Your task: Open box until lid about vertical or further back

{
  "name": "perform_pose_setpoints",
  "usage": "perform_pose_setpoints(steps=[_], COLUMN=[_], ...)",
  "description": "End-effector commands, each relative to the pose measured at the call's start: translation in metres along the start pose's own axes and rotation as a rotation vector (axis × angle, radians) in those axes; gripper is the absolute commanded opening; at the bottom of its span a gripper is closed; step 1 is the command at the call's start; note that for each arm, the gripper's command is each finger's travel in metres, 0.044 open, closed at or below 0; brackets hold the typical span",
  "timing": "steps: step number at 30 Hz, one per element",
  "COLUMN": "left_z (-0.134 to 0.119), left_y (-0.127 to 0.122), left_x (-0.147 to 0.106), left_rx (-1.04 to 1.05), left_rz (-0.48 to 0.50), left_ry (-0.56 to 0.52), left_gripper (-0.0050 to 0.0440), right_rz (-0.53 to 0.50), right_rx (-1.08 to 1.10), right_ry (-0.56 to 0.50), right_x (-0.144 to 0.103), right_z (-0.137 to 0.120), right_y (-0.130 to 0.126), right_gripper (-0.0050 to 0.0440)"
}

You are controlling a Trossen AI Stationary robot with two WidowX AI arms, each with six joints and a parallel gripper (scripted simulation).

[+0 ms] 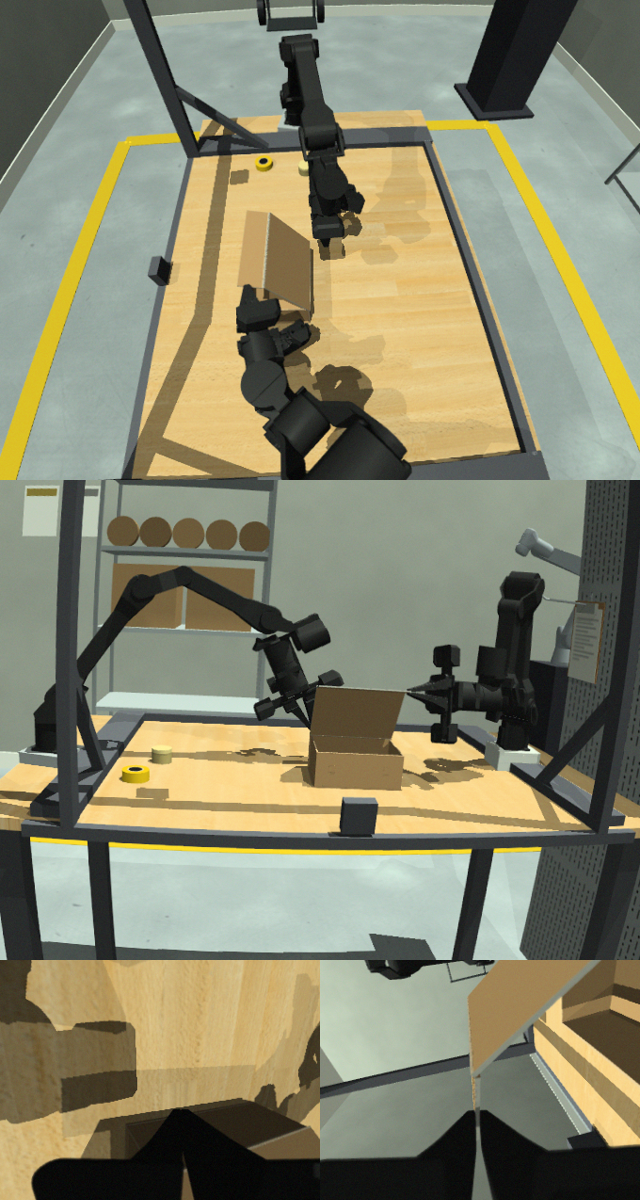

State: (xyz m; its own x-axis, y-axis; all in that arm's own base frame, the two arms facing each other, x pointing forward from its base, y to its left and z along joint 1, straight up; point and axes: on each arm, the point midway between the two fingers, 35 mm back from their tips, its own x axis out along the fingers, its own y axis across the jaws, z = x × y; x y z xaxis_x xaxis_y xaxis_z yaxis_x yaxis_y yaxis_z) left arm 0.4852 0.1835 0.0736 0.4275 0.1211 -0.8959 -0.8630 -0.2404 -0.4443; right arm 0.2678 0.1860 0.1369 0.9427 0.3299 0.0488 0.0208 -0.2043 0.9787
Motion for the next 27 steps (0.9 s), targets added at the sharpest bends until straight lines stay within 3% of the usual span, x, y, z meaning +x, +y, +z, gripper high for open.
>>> perform_pose_setpoints(steps=[1, 11, 27], left_z=[0.001, 0.001, 0.001], left_y=[-0.004, -0.031, -0.026], left_x=[-0.007, -0.062, -0.054], left_rx=[-0.002, 0.000, -0.001], left_rz=[-0.013, -0.042, -0.020], left_ry=[-0.003, -0.006, -0.004], left_gripper=[-0.0050, -0.0050, -0.0050], right_rz=[0.006, 0.015, 0.015], right_rx=[0.008, 0.010, 0.010], right_ry=[0.006, 0.005, 0.005], right_x=[0.000, 0.001, 0.001], right_z=[-0.001, -0.001, -0.001], right_y=[0.001, 0.004, 0.004], right_gripper=[0.0009, 0.0009, 0.0009])
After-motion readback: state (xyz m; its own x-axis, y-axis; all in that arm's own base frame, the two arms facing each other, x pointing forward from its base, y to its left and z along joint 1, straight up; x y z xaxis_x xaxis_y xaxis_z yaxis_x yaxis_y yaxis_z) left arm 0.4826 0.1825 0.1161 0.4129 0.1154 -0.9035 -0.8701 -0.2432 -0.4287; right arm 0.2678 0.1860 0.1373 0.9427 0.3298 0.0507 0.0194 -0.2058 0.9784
